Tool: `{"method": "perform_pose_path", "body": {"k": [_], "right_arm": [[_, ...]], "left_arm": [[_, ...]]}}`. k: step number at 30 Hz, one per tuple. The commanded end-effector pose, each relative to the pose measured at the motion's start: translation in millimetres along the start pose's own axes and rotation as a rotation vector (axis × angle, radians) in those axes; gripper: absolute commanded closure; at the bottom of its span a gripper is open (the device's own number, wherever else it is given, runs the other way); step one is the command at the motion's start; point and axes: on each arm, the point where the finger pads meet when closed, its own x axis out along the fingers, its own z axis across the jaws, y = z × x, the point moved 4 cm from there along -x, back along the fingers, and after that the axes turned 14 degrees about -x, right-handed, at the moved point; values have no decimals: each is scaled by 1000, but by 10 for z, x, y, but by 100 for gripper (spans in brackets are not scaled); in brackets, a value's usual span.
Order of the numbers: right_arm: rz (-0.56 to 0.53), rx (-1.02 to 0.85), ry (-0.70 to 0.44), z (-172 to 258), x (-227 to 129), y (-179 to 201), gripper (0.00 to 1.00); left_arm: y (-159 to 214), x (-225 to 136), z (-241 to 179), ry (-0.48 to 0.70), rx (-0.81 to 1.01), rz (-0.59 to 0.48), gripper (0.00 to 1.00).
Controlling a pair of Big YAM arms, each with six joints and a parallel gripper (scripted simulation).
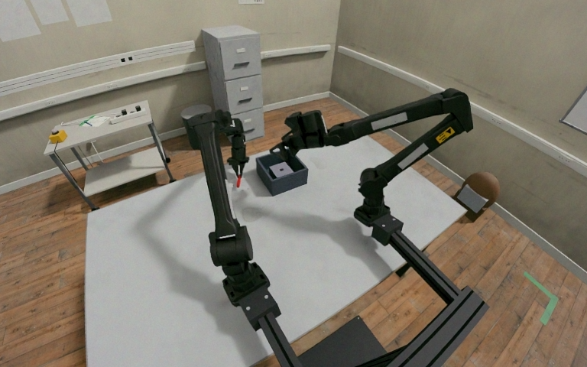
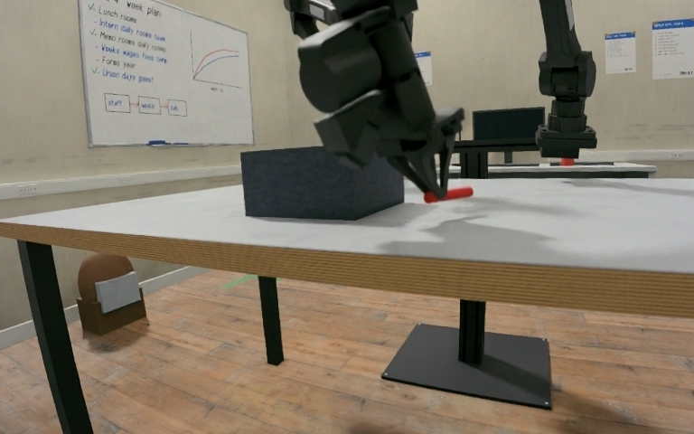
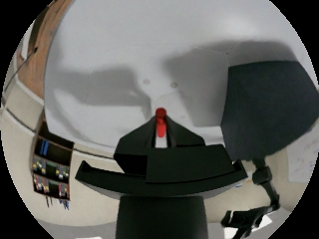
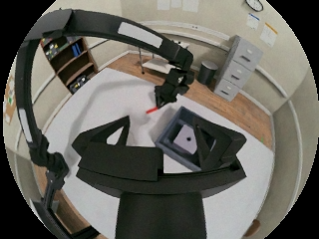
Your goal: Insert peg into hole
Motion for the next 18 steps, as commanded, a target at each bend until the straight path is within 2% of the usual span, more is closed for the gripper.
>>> {"method": "perform_pose_path", "body": {"k": [1, 3, 6, 9, 18], "right_arm": [[-28, 5, 6, -38, 6, -134, 0], [-28, 5, 6, -38, 6, -134, 0], [-35, 0, -2, 0, 13, -143, 0], [-53, 3, 0, -38, -25, -320, 0], [-70, -9, -48, 117, -176, -571, 0]], "left_arm": [[160, -369, -42, 6, 0, -41, 94], [160, -369, -42, 6, 0, -41, 94], [185, -396, 50, 24, 7, -100, 94], [235, -395, 152, 49, -6, -186, 94], [568, -394, 289, 175, -8, -700, 94]]}}
